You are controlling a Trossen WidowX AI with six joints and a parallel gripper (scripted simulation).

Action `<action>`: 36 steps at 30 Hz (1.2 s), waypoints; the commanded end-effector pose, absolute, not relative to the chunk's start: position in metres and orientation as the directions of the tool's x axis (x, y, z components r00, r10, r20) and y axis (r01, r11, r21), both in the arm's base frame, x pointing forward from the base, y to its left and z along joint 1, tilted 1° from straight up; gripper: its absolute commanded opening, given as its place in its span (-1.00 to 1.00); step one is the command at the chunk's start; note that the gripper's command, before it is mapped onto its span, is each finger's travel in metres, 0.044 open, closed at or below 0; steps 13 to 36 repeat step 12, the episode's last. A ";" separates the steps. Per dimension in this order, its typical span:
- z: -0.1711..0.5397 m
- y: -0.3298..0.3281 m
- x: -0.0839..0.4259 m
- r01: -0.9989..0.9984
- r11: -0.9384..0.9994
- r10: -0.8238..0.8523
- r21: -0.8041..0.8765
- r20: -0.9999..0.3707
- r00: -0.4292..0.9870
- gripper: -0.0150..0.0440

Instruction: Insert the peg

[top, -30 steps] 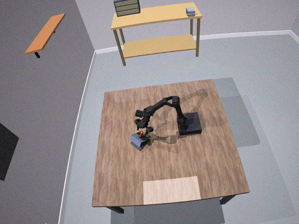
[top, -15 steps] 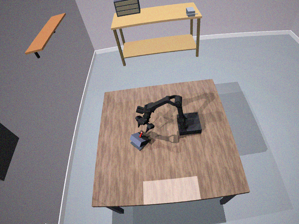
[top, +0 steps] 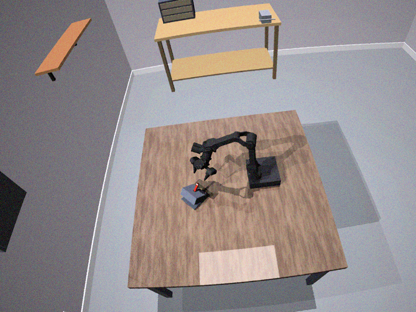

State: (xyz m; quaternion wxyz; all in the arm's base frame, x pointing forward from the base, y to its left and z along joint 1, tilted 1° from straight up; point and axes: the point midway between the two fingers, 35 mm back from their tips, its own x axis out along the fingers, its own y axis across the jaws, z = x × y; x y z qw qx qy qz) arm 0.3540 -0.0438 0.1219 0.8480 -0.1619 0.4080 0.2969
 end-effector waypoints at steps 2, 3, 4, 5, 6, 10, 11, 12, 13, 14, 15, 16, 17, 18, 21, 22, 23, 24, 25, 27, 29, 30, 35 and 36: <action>0.131 -0.047 0.349 -0.640 0.768 0.374 -0.039 -0.784 0.496 1.00; 0.132 -0.048 0.348 -0.640 0.768 0.373 -0.039 -0.784 0.496 1.00; 0.134 -0.048 0.347 -0.640 0.768 0.373 -0.039 -0.784 0.496 1.00; 0.134 -0.049 0.347 -0.640 0.768 0.373 -0.039 -0.784 0.496 1.00; 0.135 -0.049 0.346 -0.640 0.768 0.373 -0.039 -0.784 0.495 1.00; 0.135 -0.049 0.346 -0.640 0.768 0.373 -0.039 -0.784 0.495 1.00; 0.135 -0.049 0.346 -0.640 0.768 0.373 -0.039 -0.784 0.495 1.00; 0.135 -0.049 0.346 -0.640 0.768 0.373 -0.039 -0.784 0.495 1.00; 0.135 -0.049 0.346 -0.640 0.768 0.373 -0.039 -0.784 0.495 1.00; 0.135 -0.049 0.346 -0.640 0.768 0.373 -0.039 -0.784 0.495 1.00; 0.135 -0.049 0.346 -0.640 0.768 0.373 -0.039 -0.784 0.495 1.00; 0.135 -0.049 0.346 -0.640 0.768 0.373 -0.039 -0.784 0.495 1.00; 0.135 -0.049 0.346 -0.640 0.768 0.373 -0.039 -0.784 0.495 1.00; 0.135 -0.049 0.346 -0.640 0.768 0.373 -0.039 -0.784 0.495 1.00; 0.135 -0.049 0.346 -0.640 0.768 0.373 -0.039 -0.784 0.495 1.00; 0.135 -0.049 0.346 -0.640 0.768 0.373 -0.039 -0.784 0.495 1.00; 0.135 -0.049 0.346 -0.640 0.768 0.373 -0.039 -0.784 0.495 1.00; 0.135 -0.049 0.346 -0.640 0.768 0.373 -0.039 -0.784 0.495 1.00; 0.135 -0.049 0.346 -0.640 0.768 0.373 -0.039 -0.784 0.495 1.00; 0.135 -0.049 0.346 -0.640 0.768 0.373 -0.039 -0.784 0.495 1.00; 0.135 -0.049 0.346 -0.640 0.768 0.373 -0.039 -0.784 0.495 1.00; 0.135 -0.049 0.346 -0.640 0.768 0.373 -0.039 -0.784 0.495 1.00; 0.135 -0.049 0.346 -0.640 0.768 0.373 -0.039 -0.784 0.495 1.00; 0.135 -0.049 0.346 -0.640 0.768 0.373 -0.039 -0.784 0.495 1.00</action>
